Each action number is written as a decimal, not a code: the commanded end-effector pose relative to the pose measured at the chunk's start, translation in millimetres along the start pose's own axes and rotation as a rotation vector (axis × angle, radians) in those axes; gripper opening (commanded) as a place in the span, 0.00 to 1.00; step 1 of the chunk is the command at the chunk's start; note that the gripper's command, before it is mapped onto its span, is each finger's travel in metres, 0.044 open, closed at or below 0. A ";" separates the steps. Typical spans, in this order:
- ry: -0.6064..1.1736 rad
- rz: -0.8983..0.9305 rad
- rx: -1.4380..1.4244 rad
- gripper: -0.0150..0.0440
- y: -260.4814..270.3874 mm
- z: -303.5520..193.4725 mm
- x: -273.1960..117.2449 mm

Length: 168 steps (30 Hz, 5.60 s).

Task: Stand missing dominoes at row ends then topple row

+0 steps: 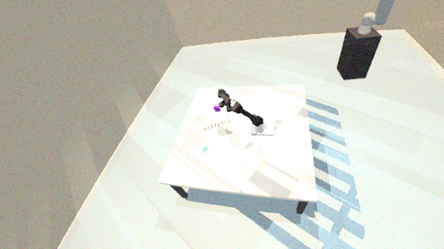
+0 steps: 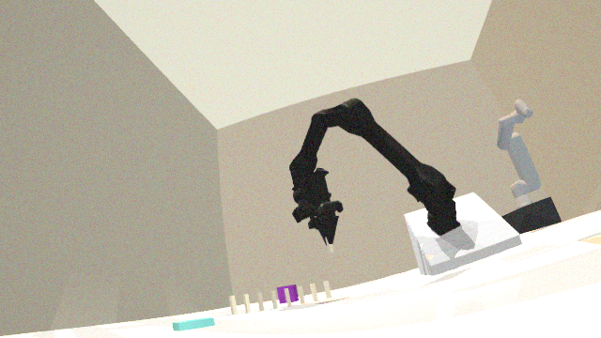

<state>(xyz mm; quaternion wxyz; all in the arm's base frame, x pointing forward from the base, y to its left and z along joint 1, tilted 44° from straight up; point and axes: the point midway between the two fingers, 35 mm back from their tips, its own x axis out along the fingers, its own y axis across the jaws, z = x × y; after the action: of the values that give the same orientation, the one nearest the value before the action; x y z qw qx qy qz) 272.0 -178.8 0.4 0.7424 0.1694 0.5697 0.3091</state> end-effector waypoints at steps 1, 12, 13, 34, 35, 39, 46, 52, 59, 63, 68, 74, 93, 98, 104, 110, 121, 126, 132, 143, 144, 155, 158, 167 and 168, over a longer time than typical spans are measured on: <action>0.004 0.007 0.001 0.44 1.3 2.8 25.4; 0.002 0.010 0.000 0.44 3.5 2.6 89.3; 0.002 0.011 0.000 0.44 4.3 2.2 94.8; 0.000 0.016 -0.001 0.57 8.9 -0.8 119.2; 0.000 0.016 -0.001 0.61 8.9 -0.8 119.2; 0.000 0.016 -0.001 0.79 8.9 -0.8 119.2; 0.000 0.016 -0.001 1.00 8.9 -0.8 119.2; 0.005 0.006 -0.001 1.00 0.6 3.6 46.2; 0.006 0.009 -0.003 1.00 5.8 -1.3 -13.2; 0.006 0.009 -0.003 1.00 5.8 -1.3 -13.2; 0.007 0.008 0.341 0.78 4.2 -9.1 0.8; 0.010 0.007 0.932 0.51 3.7 -23.2 24.8; 0.013 0.006 1.572 0.25 6.5 -39.7 50.1; 0.013 0.006 1.572 0.25 6.5 -39.7 50.1; 0.013 0.006 1.572 0.25 6.5 -39.7 50.1; 0.013 0.006 1.572 0.25 6.5 -39.7 50.1; 0.013 0.006 1.572 0.25 6.5 -39.7 50.1; 0.013 0.006 1.572 0.25 6.5 -39.7 50.1; 0.013 0.006 1.572 0.25 6.5 -39.7 50.1; 0.013 0.006 1.572 0.25 6.2 -39.5 52.8; 0.012 0.005 1.572 0.25 5.3 -39.0 60.8; 0.013 0.010 1.571 0.25 6.8 -40.0 130.7; 0.013 0.010 1.571 0.25 6.5 -36.3 130.6; 0.012 0.010 1.571 0.25 5.9 -21.8 130.3; 0.012 0.010 1.570 0.25 5.9 -20.2 130.3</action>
<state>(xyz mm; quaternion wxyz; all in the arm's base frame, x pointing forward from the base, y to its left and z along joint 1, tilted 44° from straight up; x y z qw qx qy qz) 266.1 -92.9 -100.2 0.4024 0.6447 0.6245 -0.1803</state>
